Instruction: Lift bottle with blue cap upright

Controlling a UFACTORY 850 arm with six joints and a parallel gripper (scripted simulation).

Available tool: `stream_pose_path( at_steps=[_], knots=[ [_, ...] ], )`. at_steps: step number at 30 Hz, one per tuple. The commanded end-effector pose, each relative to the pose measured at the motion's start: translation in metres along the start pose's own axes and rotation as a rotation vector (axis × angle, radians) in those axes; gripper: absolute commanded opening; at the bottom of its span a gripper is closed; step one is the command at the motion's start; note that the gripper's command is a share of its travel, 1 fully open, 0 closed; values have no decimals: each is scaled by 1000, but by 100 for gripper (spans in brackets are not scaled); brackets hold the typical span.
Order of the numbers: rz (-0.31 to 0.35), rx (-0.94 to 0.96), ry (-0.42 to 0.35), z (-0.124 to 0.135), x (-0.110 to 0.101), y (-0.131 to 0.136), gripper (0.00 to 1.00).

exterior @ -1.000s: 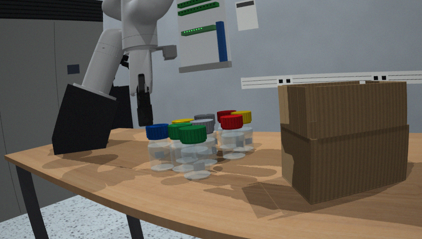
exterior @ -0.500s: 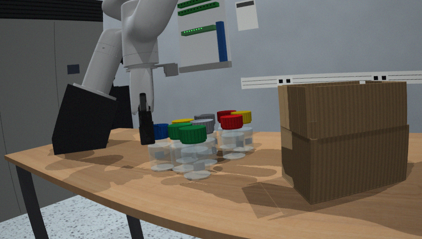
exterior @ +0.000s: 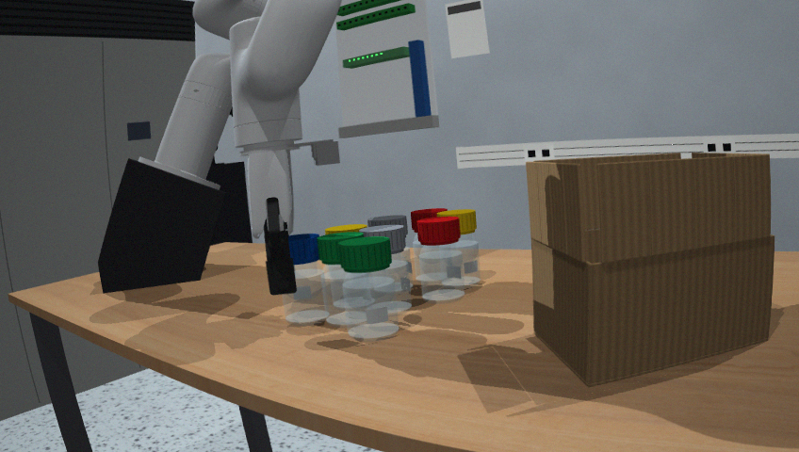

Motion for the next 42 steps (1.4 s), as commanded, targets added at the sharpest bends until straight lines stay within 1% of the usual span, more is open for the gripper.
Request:
stream_pose_path(
  at_steps=[1, 18, 42],
  knots=[
    [2, 0, 0, 0, 0, 1, 79],
    [2, 0, 0, -6, -1, 2, 79],
    [2, 0, 0, -22, 0, 6, 79]
  ],
)
Point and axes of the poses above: the point where the finger pads meet when closed, its own x axis out along the fingers, its own y axis across the jaws, z = x × y, the point moved 9 cm from there along -x, back along the fingers, and after that the axes turned 14 degrees about -x, right-handed, at the moved point
